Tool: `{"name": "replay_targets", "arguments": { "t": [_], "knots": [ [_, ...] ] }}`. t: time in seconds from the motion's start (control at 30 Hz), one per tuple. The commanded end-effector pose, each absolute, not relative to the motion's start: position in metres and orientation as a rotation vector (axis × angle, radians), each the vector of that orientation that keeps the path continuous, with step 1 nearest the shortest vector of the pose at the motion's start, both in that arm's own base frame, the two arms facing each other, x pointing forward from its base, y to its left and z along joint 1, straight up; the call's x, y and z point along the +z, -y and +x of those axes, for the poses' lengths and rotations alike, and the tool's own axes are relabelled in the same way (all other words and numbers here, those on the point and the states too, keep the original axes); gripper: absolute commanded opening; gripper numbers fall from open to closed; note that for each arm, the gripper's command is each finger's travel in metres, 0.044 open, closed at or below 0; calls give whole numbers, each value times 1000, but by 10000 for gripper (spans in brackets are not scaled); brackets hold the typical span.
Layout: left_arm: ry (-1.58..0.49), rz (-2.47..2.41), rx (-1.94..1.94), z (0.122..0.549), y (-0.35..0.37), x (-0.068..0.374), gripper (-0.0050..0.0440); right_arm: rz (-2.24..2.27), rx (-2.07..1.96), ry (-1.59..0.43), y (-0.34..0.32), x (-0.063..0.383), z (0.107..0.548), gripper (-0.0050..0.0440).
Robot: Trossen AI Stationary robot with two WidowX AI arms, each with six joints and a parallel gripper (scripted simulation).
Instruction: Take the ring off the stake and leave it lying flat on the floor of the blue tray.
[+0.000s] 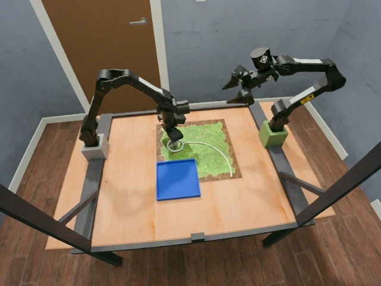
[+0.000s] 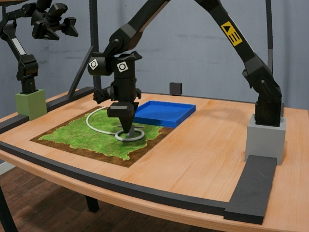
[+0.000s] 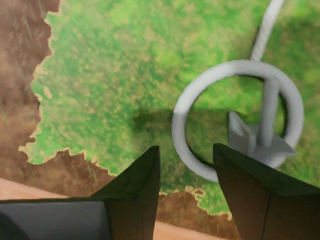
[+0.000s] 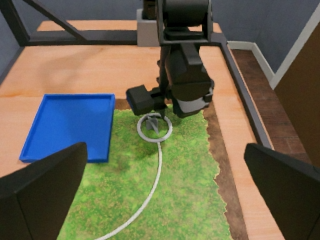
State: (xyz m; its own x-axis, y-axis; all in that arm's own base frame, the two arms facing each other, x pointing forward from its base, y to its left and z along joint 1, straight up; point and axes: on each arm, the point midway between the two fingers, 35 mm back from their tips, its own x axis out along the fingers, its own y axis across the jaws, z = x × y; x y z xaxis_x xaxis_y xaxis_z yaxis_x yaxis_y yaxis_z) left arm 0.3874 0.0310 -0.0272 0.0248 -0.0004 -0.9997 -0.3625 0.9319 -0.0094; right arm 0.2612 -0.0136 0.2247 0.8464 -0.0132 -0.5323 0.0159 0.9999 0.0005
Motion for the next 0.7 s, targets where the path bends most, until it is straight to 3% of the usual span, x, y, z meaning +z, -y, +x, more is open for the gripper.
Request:
{"name": "replay_targets", "arguments": {
  "t": [0.0,0.57,0.67],
  "knots": [
    [-1524,-313,314,395,-36,-27,145,4,-18,-543,14,232,261,440],
    [-1545,-309,310,388,-35,-56,145,4,-18,-543,14,232,261,440],
    [-1544,-309,310,388,-35,-56,125,4,-18,-543,14,232,261,440]
  ]
}}
